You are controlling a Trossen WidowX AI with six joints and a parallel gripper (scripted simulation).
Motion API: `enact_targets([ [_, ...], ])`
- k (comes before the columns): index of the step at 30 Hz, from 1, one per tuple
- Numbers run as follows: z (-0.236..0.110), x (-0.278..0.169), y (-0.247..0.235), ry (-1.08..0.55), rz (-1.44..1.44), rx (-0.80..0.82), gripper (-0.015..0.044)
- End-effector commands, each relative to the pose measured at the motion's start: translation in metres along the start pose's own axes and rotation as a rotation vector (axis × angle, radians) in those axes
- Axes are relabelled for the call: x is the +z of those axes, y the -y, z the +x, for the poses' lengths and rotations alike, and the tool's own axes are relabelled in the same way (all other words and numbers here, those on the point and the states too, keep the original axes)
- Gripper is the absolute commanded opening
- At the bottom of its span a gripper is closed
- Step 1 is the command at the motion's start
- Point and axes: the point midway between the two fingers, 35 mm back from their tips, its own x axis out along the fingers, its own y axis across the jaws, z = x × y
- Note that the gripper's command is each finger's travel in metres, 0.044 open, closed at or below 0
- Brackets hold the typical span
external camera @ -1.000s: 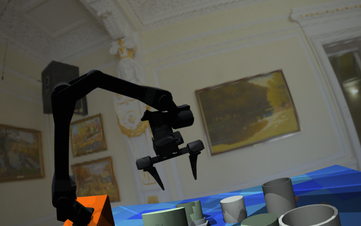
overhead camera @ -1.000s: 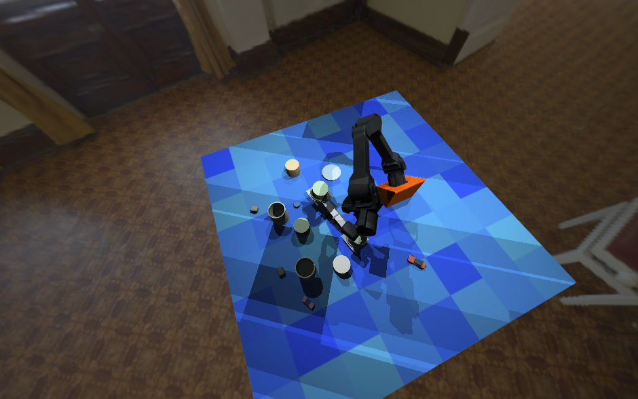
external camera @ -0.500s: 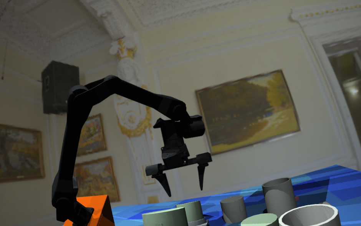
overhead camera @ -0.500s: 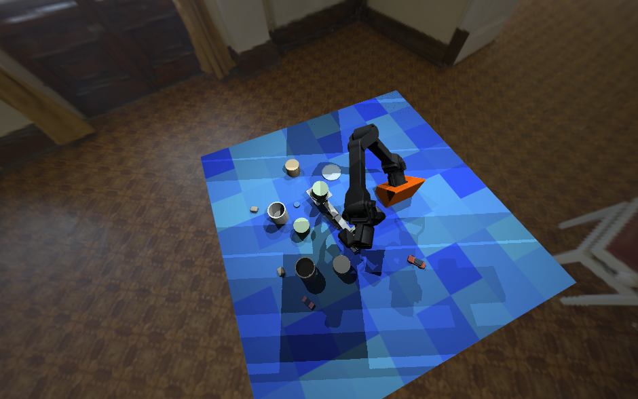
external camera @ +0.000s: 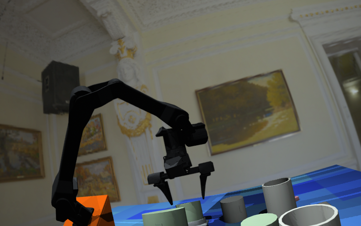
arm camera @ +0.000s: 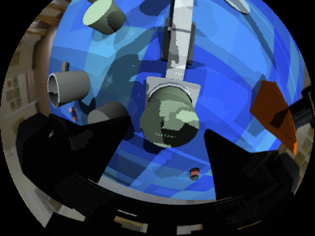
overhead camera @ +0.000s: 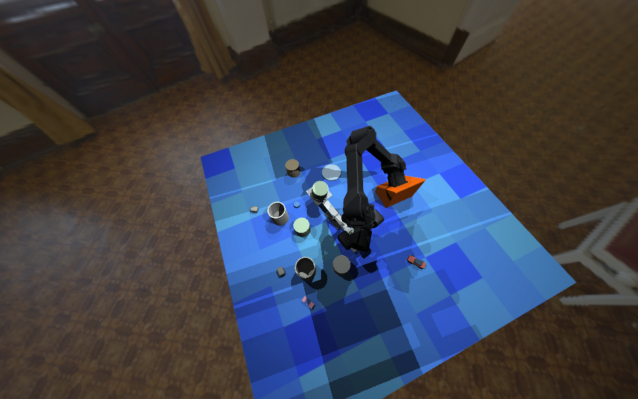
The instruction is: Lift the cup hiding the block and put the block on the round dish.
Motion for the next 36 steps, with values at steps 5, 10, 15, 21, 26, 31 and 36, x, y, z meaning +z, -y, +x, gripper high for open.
enact_targets([
  [5,0.014,0.0,0.0,0.004,-0.005,0.003,0.044],
  [10,0.022,0.0,0.0,0.005,-0.006,0.002,0.044],
  [15,0.03,0.001,0.0,0.005,-0.007,0.002,0.044],
  [21,0.04,0.001,0.001,0.006,-0.006,0.002,0.044],
  [26,0.047,0.001,0.001,0.007,-0.005,0.002,0.044],
  [31,0.048,0.001,0.001,0.007,-0.004,0.002,0.0361],
  [36,0.048,0.001,0.001,0.007,-0.004,0.002,0.0328],
])
